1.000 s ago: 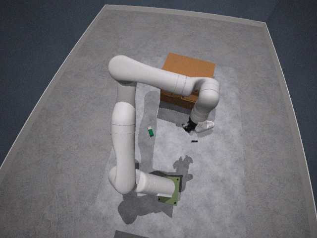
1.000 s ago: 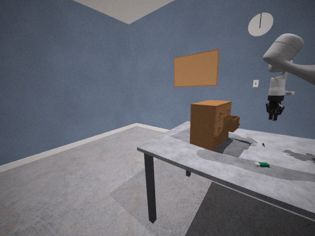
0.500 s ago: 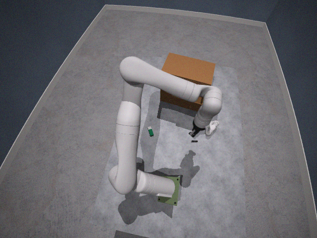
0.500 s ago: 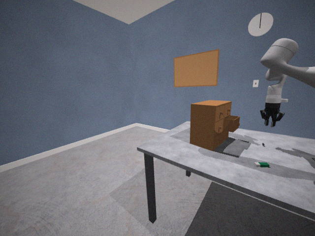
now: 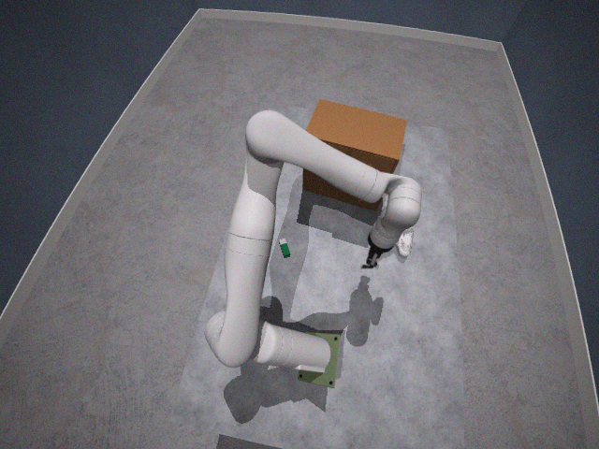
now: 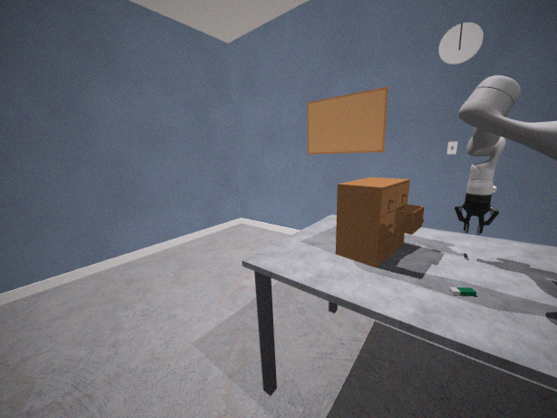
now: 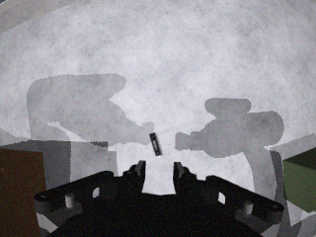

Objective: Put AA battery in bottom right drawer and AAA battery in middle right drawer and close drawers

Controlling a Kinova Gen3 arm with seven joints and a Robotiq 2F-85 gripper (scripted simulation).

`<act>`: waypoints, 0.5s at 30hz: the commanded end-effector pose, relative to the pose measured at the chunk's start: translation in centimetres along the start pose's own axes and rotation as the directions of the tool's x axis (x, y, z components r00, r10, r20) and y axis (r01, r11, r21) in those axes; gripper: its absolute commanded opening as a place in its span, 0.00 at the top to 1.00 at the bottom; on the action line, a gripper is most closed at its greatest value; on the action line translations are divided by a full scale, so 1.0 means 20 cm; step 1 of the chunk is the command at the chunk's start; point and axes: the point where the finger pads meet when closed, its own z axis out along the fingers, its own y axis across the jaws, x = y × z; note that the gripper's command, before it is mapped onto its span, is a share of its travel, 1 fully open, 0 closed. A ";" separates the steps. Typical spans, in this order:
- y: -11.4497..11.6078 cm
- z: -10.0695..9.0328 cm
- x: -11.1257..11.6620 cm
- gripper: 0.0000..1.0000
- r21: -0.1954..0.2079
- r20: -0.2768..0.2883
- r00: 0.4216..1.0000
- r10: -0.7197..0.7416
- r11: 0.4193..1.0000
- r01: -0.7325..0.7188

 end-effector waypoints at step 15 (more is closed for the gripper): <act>-0.03 0.16 0.04 0.67 0.013 0.007 0.964 -0.264 0.964 0.264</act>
